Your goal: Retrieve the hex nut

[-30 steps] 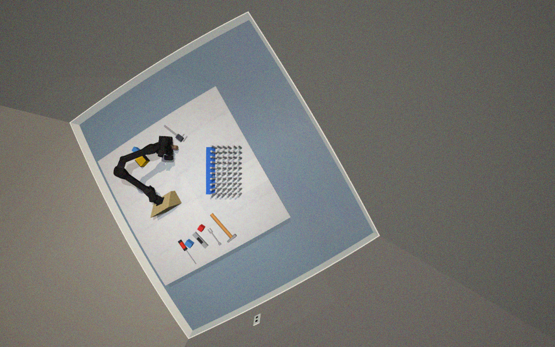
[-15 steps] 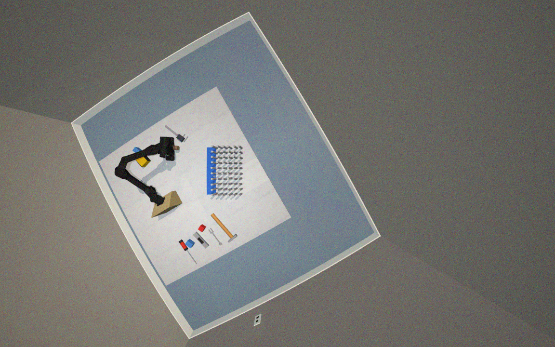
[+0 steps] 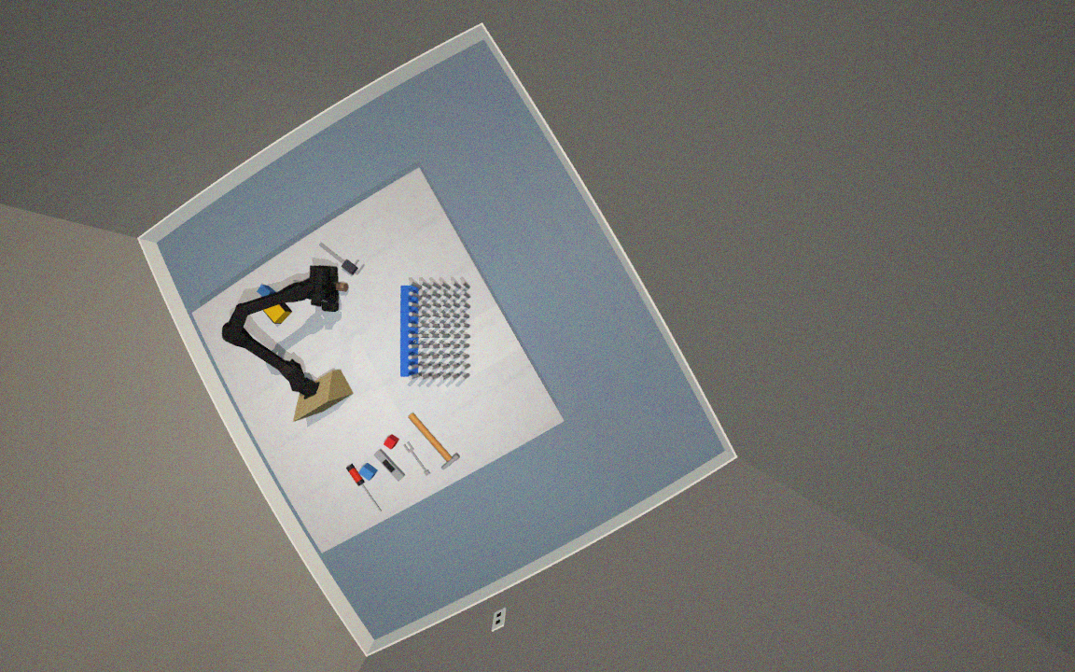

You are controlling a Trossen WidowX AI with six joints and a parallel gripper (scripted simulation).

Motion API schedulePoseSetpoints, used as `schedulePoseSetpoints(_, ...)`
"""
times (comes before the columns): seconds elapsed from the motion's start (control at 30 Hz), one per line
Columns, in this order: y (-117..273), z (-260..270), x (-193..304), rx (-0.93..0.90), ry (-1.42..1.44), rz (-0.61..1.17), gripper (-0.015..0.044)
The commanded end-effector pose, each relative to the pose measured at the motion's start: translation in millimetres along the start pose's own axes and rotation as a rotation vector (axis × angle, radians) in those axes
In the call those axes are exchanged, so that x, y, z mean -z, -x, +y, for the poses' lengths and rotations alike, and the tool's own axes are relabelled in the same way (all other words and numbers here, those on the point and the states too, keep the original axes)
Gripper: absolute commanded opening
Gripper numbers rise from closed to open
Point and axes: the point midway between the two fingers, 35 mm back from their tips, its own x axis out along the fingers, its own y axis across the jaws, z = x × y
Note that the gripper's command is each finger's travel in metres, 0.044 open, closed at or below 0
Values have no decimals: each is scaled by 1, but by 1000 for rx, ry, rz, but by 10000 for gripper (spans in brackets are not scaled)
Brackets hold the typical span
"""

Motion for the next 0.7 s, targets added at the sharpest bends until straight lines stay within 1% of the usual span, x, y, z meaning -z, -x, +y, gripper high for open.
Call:
schedulePoseSetpoints(0.0, -2, 1, 0, 2, -7, -1, 0)
schedulePoseSetpoints(0.3, -7, 3, -1, 6, -10, -4, 0)
schedulePoseSetpoints(0.67, -6, 2, -1, 4, -3, -4, 289)
